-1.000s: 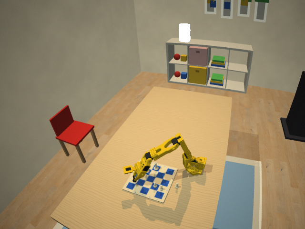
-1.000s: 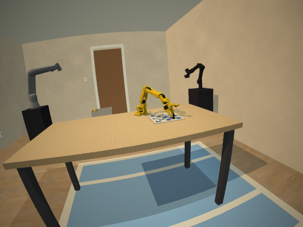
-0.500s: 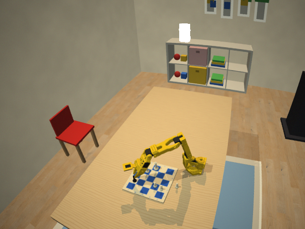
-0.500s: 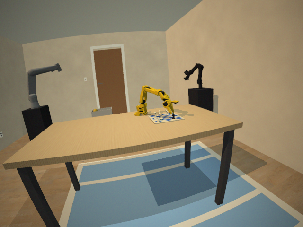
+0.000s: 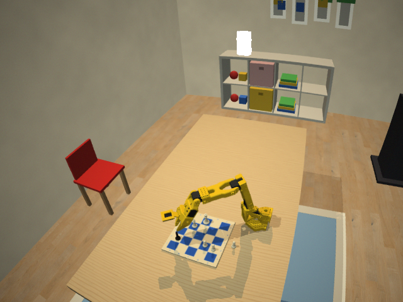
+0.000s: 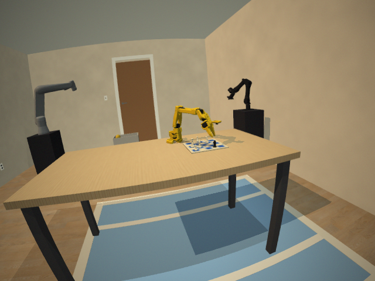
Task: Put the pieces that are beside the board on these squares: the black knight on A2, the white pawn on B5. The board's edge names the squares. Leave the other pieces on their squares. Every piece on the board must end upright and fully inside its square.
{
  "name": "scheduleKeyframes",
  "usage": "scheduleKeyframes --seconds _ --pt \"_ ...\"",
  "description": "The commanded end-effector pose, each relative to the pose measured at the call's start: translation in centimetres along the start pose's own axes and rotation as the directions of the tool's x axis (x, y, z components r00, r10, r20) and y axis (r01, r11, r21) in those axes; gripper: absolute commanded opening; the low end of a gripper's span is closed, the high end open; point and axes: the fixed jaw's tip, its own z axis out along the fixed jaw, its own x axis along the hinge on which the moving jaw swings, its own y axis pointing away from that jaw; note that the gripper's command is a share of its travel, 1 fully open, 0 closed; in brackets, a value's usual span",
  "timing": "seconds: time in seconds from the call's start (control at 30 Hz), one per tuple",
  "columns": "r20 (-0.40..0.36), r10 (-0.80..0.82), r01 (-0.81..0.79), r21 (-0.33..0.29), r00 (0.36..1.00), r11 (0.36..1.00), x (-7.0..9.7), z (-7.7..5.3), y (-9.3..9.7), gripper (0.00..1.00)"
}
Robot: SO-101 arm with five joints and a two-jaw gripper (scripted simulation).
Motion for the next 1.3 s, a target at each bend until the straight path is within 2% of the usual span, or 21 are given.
scheduleKeyframes --seconds 0.0,0.33,0.47,0.6,0.67,0.83,0.93,1.0,1.1,1.27 --pt "0.022 0.002 -0.002 -0.004 1.000 1.000 -0.6 -0.8 0.2 0.13" --pt "0.019 0.000 0.000 -0.006 1.000 1.000 -0.6 -0.9 0.3 0.13" --pt "-0.023 -0.043 0.042 -0.033 0.999 0.999 0.4 -1.5 1.9 0.13" --pt "-0.126 -0.164 0.152 -0.101 0.978 0.983 3.5 -3.4 5.3 0.12" --pt "-0.126 -0.164 0.152 -0.101 0.978 0.983 3.5 -3.4 5.3 0.12" --pt "-0.277 -0.381 0.332 -0.208 0.882 0.920 9.4 -7.0 8.9 0.11" --pt "-0.343 -0.491 0.422 -0.258 0.801 0.869 12.7 -8.9 9.6 0.10" --pt "-0.371 -0.541 0.464 -0.281 0.755 0.840 14.2 -9.8 9.6 0.10" --pt "-0.392 -0.579 0.497 -0.298 0.715 0.815 15.4 -10.6 9.6 0.09" --pt "-0.395 -0.586 0.502 -0.301 0.708 0.810 15.6 -10.7 9.5 0.09"
